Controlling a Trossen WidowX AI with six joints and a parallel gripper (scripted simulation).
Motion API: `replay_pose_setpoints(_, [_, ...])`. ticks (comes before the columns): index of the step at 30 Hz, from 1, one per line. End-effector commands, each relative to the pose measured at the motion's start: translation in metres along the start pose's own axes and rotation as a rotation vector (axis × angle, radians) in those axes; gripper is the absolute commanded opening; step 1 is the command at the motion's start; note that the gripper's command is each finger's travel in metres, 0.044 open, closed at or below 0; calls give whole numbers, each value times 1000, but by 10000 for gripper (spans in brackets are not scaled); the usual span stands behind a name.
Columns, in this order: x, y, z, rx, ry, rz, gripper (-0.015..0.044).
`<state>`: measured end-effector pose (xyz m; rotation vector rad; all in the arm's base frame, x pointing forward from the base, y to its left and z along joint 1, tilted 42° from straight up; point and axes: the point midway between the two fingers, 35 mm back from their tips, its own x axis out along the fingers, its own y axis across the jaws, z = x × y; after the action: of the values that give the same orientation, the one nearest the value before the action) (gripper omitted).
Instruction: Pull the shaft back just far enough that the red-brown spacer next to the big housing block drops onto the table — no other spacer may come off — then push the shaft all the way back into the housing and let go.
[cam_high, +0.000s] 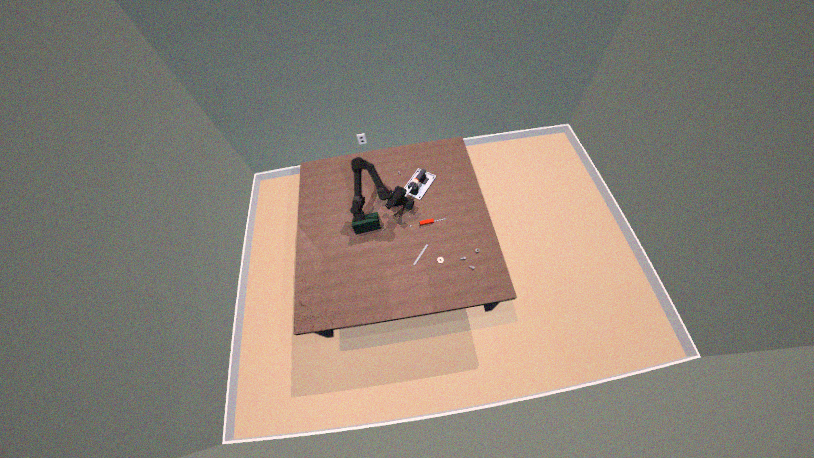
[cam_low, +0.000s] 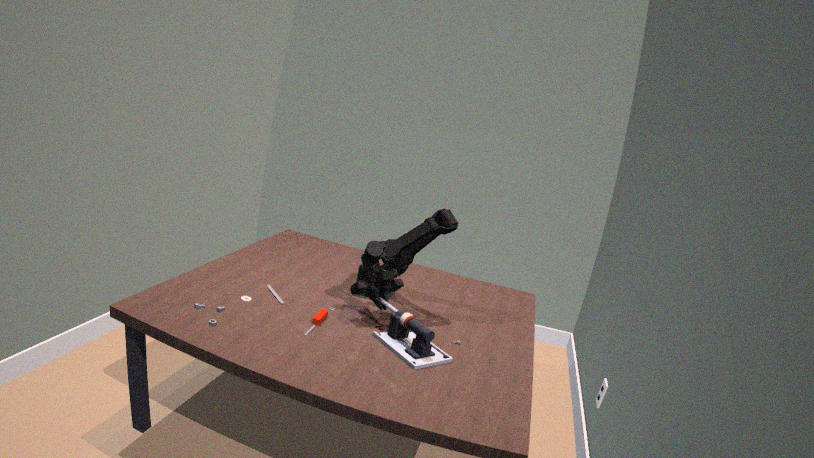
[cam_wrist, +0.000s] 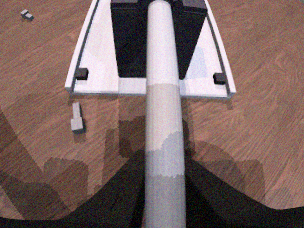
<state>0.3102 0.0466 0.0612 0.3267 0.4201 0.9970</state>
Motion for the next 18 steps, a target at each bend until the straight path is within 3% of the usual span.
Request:
replay_pose_setpoints(1, [-1,0,-1,-2,-2,2,0])
replay_pose_setpoints(18, [-2,0,-2,-2,-2,2,0])
